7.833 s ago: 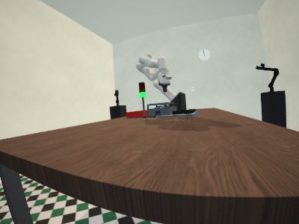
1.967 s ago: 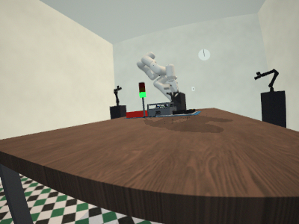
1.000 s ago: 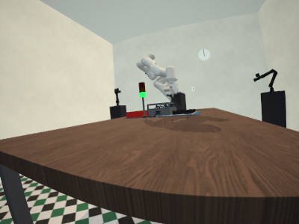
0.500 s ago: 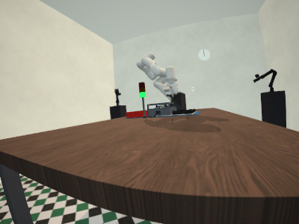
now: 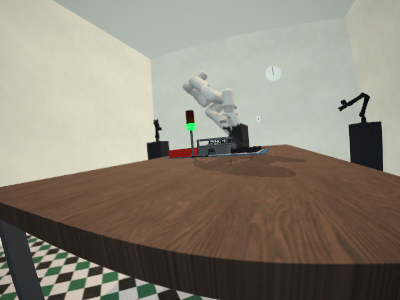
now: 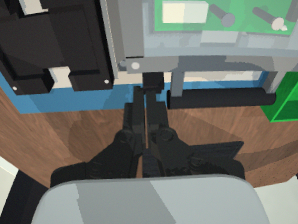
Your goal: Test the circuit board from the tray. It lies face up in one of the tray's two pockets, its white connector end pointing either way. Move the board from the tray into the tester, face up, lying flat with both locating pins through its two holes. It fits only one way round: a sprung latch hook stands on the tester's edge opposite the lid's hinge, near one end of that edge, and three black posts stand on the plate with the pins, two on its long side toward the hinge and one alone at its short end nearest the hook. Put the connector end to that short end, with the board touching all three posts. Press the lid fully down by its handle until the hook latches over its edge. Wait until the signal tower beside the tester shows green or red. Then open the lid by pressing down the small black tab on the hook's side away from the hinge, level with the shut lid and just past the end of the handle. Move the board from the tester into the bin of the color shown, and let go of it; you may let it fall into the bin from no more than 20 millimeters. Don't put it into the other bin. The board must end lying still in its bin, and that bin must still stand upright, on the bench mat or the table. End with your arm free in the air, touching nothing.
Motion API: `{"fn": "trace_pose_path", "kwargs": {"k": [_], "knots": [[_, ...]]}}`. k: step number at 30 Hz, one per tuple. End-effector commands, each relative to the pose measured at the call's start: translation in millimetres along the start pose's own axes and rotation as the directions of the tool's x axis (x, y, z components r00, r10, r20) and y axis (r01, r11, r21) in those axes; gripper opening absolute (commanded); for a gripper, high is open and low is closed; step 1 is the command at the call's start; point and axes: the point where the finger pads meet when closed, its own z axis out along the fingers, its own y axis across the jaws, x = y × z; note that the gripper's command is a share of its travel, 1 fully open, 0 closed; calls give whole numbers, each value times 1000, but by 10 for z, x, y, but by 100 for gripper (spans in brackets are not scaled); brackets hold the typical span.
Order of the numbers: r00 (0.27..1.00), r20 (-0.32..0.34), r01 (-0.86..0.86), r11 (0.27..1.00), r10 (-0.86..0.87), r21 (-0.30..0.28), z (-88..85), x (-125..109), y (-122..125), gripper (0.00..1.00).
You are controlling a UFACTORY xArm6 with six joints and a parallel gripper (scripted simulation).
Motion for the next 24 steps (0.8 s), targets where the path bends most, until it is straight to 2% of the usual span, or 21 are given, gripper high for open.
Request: {"fn": "trace_pose_path", "kwargs": {"k": [1,11,20,24], "knots": [[1000,-3,-1,1000,1,1,-4,14,-3,0],[1000,-3,-1,1000,1,1,-45,13,-3,0],[1000,-3,-1,1000,1,1,-513,12,-2,0],[1000,-3,-1,1000,1,1,-580,12,-2,0]]}}
